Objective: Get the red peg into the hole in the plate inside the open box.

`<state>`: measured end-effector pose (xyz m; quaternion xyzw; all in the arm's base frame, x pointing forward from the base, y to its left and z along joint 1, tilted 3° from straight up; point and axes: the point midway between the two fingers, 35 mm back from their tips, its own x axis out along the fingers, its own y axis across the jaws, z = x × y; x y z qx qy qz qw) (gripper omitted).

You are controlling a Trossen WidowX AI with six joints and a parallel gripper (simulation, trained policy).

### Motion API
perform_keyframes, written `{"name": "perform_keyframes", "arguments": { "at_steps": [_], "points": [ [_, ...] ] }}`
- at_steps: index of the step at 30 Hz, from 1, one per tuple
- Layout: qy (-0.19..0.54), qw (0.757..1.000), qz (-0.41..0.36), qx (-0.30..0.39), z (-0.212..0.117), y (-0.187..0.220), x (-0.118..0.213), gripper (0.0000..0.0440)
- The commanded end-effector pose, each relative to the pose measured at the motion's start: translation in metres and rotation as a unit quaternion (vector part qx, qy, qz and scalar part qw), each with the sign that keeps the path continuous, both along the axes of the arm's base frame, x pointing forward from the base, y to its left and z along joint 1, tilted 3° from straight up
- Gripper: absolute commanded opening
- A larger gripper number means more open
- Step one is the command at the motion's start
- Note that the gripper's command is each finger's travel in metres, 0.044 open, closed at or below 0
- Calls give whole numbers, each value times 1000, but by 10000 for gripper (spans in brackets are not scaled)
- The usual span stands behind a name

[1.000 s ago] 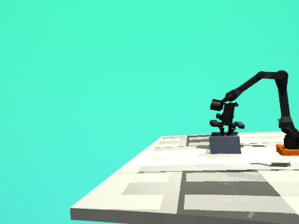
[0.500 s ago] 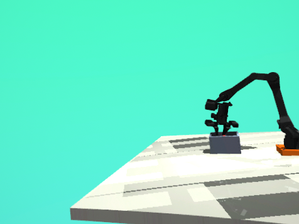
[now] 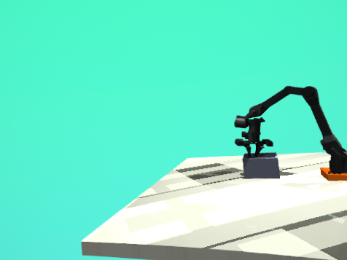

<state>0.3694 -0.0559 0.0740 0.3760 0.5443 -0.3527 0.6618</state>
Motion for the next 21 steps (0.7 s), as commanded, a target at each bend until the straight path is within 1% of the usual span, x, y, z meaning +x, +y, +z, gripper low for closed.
{"name": "perform_keyframes", "arguments": {
  "at_steps": [1, 14, 21],
  "points": [
    [-12, 1000, -5, -14, 6, -16, 10, 133],
    [-17, 999, -21, -35, 19, -59, 23, 110],
    [-17, 999, -21, -36, 19, -60, 23, 105]
  ]
}}
